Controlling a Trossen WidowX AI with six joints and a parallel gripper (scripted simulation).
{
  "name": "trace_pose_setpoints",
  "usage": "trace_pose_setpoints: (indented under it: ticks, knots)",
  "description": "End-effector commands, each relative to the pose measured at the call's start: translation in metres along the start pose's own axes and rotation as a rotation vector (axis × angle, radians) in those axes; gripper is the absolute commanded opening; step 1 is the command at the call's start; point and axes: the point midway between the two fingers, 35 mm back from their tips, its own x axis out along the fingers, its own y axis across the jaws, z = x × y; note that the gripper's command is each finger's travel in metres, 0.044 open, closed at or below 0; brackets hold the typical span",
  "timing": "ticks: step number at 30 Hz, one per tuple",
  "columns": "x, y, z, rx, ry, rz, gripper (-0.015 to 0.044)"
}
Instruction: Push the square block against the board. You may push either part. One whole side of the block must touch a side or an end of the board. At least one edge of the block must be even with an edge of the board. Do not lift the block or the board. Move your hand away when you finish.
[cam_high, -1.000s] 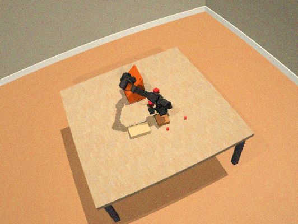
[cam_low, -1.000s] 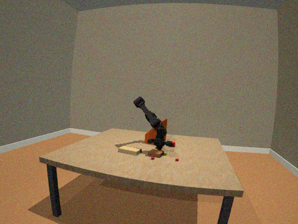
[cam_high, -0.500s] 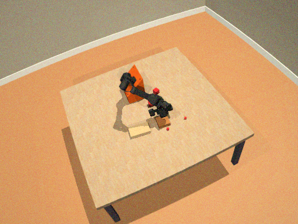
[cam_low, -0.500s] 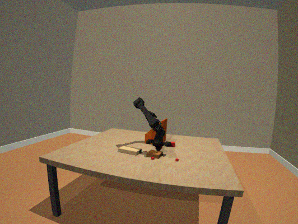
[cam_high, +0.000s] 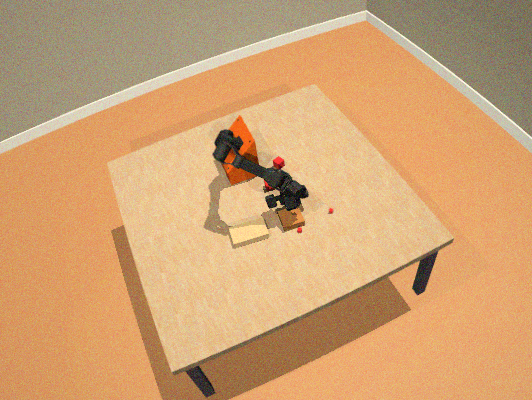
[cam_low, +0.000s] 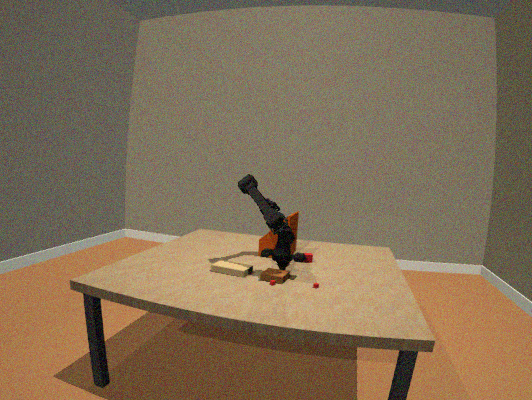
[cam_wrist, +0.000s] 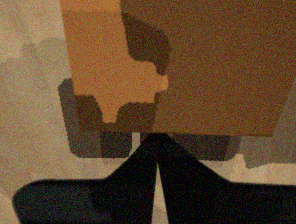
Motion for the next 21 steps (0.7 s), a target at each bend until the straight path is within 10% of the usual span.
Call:
trace_pose_setpoints:
  ticks: [1,21]
  knots:
    - [0.000,0.000,-0.006,0.003,-0.002,-0.003,0.0000]
    - [0.000,0.001,-0.039,0.002,-0.001,-0.003,0.0000]
